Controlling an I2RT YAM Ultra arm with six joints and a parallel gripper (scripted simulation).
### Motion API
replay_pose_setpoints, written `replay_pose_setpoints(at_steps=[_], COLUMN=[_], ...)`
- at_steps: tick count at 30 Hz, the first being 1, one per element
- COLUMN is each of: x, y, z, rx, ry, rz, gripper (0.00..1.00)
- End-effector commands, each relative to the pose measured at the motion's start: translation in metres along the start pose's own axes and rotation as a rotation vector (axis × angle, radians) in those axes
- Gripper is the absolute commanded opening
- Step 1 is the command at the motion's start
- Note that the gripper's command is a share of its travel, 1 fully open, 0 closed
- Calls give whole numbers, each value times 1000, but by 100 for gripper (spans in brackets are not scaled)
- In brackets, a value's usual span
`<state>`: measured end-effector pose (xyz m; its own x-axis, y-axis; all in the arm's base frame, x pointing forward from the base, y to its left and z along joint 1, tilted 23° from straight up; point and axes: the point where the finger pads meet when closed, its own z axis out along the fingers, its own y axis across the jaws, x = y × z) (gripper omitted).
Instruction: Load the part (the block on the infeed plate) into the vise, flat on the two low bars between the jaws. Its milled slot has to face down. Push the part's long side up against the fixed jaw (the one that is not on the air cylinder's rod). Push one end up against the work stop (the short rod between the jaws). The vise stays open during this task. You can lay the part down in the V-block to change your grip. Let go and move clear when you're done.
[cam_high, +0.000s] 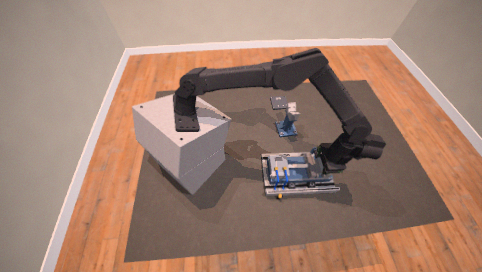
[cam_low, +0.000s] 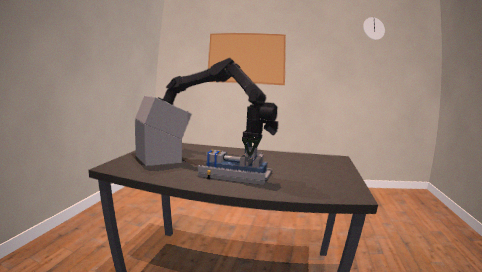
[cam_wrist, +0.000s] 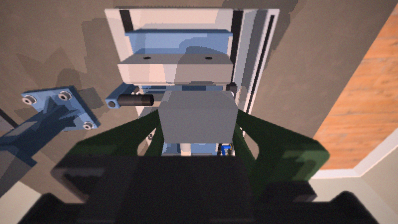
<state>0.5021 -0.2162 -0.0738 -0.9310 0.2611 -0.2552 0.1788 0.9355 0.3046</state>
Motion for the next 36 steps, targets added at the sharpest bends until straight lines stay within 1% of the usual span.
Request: replay_pose_setpoints(at_steps=[1, 14, 36], x=[-14, -14, -6], y=[-6, -6, -5], z=[-12, -13, -9], rx=[19, 20, 14], ry=[-44, -46, -27], rz=[-4, -3, 6], gripper=[0, 0, 0])
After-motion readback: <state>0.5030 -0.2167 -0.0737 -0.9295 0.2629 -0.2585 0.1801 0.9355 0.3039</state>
